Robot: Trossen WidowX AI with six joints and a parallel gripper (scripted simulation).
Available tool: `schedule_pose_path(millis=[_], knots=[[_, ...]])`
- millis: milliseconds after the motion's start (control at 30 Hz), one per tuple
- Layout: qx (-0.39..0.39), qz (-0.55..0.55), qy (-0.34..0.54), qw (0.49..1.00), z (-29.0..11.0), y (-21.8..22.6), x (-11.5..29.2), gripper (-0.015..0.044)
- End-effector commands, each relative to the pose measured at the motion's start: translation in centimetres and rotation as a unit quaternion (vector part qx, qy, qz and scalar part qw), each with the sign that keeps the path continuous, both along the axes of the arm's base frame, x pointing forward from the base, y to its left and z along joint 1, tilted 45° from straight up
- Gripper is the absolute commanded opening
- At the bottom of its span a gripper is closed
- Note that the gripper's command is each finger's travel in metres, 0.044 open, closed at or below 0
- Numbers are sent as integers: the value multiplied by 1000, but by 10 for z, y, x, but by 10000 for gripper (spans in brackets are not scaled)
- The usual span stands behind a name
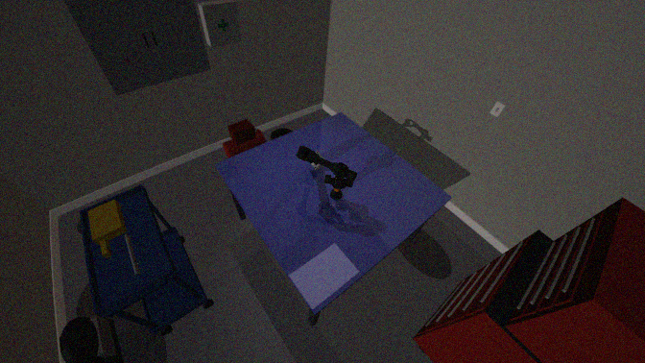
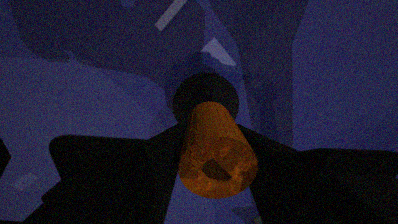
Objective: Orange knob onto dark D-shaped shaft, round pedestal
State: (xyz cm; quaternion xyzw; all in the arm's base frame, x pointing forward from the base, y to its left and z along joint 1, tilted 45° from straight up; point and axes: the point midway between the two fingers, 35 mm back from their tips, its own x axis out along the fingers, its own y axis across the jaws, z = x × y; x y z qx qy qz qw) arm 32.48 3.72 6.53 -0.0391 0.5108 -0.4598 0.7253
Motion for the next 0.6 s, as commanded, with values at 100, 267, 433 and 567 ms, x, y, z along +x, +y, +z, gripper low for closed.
schedule_pose_path(millis=[100, 267, 433, 567], knots=[[6, -56, -59, 997, 0, 1, 3, 0], [6, -56, -59, 997, -2, 1, 2, 0], [6, -56, -59, 997, -2, 0, 0, 0], [6, -56, -59, 997, 0, 0, 0, 0]])
